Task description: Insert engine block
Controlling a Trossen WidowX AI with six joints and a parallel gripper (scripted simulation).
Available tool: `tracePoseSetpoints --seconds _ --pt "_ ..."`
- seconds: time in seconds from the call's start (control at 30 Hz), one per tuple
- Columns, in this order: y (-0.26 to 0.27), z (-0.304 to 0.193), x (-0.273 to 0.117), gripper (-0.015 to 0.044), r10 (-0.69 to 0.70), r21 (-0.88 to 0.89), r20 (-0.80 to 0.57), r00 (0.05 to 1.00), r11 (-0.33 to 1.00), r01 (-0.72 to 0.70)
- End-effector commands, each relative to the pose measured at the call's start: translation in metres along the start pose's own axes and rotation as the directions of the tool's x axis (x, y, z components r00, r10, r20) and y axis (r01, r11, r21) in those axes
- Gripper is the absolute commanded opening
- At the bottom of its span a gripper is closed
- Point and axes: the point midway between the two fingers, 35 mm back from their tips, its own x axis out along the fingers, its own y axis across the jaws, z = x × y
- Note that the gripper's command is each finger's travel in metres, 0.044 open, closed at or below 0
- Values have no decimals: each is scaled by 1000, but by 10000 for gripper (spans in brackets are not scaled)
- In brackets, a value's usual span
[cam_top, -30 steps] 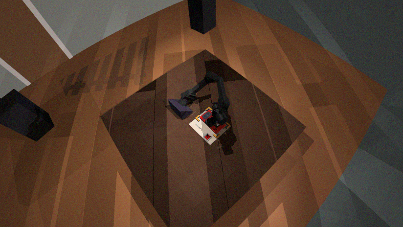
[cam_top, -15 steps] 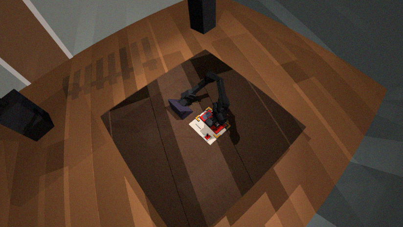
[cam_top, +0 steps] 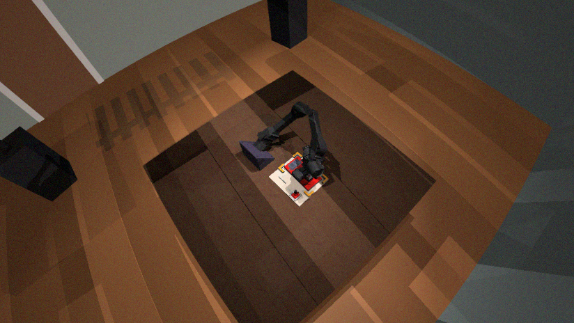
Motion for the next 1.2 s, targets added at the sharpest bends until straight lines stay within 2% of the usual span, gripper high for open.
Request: tracePoseSetpoints --seconds 0.0,1.17 --pt "0 -1 1 159 4 -5 0 1000 1000 -4" --pt "0 -1 8 159 5 9 0 1000 1000 -5"
